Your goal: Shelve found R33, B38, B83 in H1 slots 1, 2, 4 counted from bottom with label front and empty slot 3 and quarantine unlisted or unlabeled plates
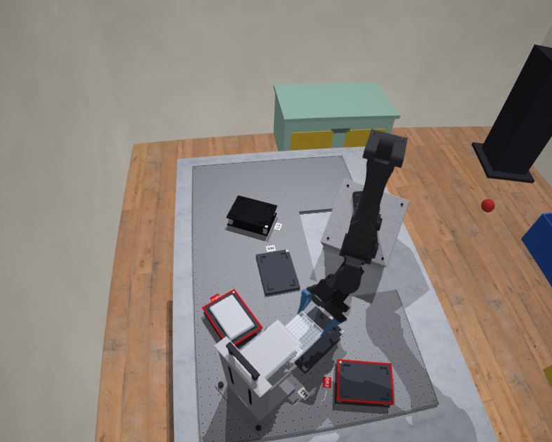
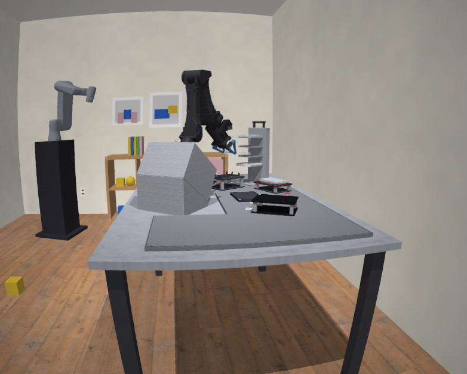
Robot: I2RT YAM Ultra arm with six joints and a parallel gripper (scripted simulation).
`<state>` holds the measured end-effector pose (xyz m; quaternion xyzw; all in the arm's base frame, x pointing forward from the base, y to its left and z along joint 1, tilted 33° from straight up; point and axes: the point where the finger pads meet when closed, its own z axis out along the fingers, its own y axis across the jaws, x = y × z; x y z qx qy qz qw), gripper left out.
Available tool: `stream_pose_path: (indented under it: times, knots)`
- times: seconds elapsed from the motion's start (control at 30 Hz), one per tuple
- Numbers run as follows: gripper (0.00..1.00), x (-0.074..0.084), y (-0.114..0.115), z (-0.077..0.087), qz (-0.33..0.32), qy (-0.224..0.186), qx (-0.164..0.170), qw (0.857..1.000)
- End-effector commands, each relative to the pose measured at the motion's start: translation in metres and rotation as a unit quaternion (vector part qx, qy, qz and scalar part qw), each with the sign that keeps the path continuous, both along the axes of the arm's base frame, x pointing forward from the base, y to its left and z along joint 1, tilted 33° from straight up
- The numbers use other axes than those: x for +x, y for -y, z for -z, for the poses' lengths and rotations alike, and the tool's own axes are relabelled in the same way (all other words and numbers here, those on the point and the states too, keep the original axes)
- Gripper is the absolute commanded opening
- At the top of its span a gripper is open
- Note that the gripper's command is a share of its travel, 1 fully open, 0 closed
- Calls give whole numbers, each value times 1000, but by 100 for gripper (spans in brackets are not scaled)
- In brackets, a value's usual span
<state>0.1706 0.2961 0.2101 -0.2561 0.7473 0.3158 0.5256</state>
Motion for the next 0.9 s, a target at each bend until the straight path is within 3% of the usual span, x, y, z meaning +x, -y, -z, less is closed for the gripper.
stream_pose_path:
  times: [0.0,0.03,0.63,0.67,0.77,0.8,0.87]
  knots:
    - [86,7,-5,-17,6,10,20,1000]
    - [86,2,-2,-10,1,6,13,1000]
    - [86,2,-3,-8,1,6,13,1000]
    - [86,7,-6,-16,5,10,20,1000]
    - [86,7,-6,-16,5,10,20,1000]
    - [86,6,-2,-27,6,16,37,999]
    - [86,6,-2,-28,7,16,37,999]
